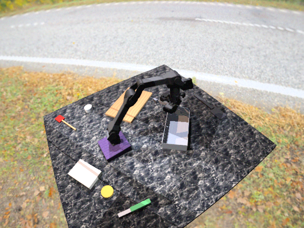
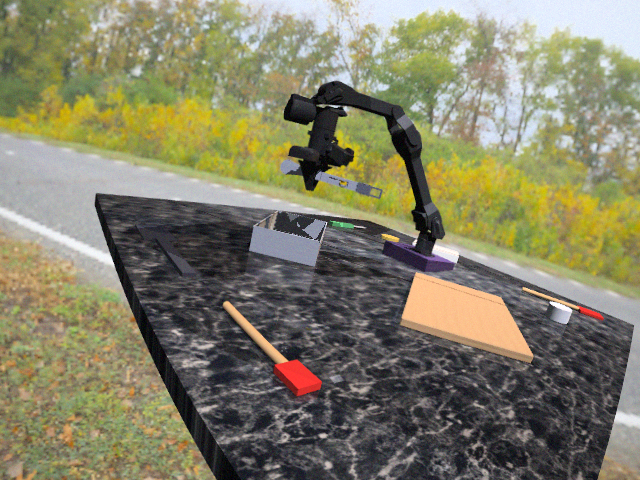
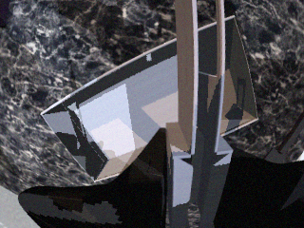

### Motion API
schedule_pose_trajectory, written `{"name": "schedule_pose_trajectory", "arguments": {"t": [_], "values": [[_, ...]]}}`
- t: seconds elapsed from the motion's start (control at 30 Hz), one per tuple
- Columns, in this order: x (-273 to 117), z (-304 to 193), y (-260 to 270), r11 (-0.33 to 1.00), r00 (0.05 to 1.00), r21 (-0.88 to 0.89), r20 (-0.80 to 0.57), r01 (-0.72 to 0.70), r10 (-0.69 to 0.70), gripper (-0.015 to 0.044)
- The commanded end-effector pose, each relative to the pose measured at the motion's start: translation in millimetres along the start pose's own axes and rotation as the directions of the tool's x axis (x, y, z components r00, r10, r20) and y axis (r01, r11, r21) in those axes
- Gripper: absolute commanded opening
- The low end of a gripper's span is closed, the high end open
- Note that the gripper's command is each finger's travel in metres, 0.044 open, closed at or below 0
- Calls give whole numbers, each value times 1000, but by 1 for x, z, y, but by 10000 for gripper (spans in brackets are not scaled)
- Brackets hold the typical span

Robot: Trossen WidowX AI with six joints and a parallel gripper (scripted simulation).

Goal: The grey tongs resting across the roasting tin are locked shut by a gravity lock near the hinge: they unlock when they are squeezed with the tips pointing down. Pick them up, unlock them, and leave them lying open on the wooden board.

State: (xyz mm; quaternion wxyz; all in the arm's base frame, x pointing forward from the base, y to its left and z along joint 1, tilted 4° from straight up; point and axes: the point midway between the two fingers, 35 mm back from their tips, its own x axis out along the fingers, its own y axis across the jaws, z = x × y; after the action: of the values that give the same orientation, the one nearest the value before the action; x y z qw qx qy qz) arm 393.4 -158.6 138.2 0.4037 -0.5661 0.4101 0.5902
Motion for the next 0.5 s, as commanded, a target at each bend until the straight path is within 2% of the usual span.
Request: {"name": "schedule_pose_trajectory", "arguments": {"t": [0.0, 0.47], "values": [[-3, 21, -13, 997, 1000, 78, 1, 8, -8, -150], [-5, 94, -53, 937, 1000, 349, 9, 9, -13, -150]]}}
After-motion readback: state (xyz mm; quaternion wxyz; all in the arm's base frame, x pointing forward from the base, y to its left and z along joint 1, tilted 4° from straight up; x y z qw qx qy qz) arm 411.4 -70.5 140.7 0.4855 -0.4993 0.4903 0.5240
